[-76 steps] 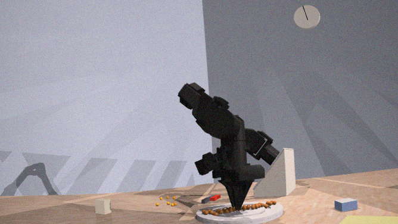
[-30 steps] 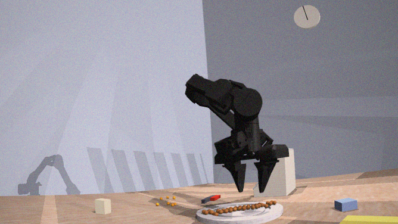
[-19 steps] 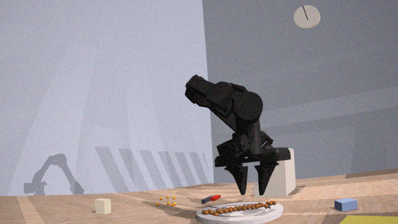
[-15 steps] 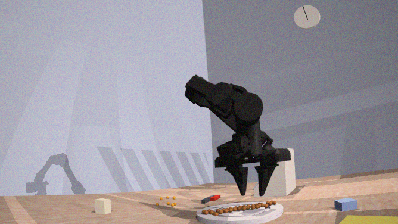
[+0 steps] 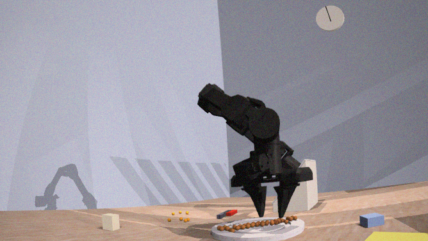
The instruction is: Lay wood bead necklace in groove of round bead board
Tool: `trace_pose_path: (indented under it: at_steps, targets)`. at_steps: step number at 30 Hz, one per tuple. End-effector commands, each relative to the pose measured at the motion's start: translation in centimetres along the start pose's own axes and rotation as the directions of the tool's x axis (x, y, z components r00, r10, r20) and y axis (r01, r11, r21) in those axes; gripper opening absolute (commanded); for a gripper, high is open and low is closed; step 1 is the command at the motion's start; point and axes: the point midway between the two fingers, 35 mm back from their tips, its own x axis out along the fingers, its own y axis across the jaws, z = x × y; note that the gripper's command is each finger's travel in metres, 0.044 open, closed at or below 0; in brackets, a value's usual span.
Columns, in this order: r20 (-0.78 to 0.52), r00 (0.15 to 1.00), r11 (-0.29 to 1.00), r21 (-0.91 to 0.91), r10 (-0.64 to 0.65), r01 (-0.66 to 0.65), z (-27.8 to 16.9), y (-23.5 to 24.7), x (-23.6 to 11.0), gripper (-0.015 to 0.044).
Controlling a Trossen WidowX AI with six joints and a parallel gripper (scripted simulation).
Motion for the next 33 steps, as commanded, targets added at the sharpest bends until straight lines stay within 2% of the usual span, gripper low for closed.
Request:
trace_pose_path:
  at_steps: [1, 12, 22, 33]
  targets:
    - [-0.009, 1.000, 1.000, -0.015, -0.012, 0.012, -0.46, -0.14, 0.96, 0.0250]
    - [-0.011, 1.000, 1.000, -0.017, -0.014, 0.014, -0.56, -0.20, 1.51, 0.0250]
    - [-0.008, 1.000, 1.000, -0.008, -0.008, 0.008, -0.35, -0.13, 1.30, 0.0000]
    - [-0.008, 1.000, 1.000, -0.008, -0.008, 0.008, -0.35, -0.13, 1.30, 0.0000]
